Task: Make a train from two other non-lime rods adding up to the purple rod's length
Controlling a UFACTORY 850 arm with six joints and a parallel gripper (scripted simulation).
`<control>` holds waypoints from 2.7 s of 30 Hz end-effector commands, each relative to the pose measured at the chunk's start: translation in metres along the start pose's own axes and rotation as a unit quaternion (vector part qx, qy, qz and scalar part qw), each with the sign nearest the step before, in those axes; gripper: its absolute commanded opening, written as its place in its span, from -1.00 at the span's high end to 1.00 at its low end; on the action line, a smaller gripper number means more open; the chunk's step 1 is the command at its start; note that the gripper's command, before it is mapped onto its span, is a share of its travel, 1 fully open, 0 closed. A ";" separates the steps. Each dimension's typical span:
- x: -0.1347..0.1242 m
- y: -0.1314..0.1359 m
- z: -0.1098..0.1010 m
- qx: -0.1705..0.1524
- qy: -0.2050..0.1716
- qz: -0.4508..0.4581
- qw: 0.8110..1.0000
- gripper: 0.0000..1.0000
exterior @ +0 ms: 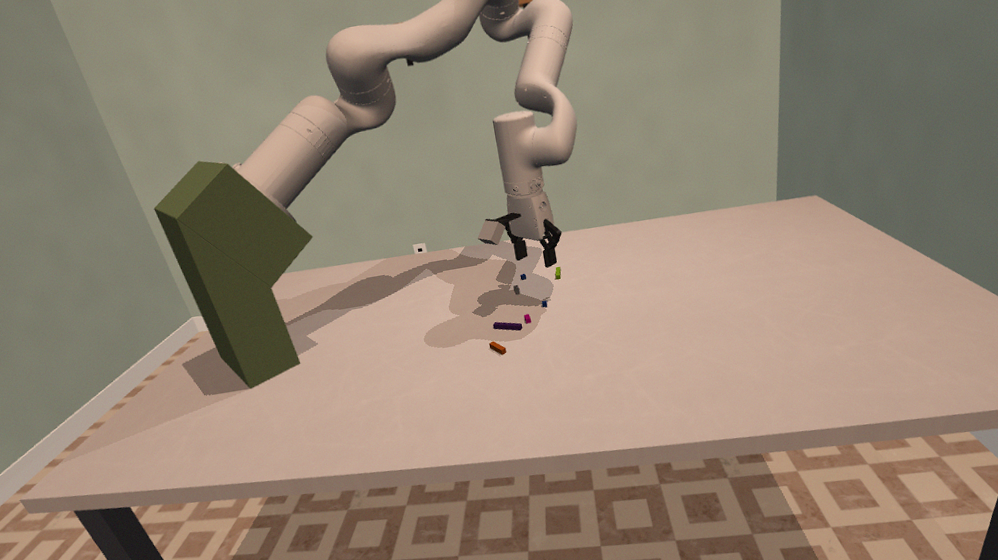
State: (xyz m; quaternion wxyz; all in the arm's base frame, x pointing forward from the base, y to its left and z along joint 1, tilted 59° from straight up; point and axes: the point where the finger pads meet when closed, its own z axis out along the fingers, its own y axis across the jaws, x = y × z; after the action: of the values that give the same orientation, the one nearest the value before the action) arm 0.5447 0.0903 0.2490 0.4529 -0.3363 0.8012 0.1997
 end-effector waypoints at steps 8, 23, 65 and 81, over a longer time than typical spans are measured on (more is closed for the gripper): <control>-0.042 0.038 0.003 0.000 0.003 -0.188 0.982 -1.00; -0.084 0.083 0.000 0.001 0.000 -0.379 0.925 -1.00; -0.084 0.083 0.000 0.001 0.000 -0.379 0.925 -1.00; -0.084 0.083 0.000 0.001 0.000 -0.379 0.925 -1.00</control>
State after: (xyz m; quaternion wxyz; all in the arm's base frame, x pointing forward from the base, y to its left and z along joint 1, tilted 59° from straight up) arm 0.5151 0.1783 0.3218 0.4947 -0.6149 0.6140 0.0128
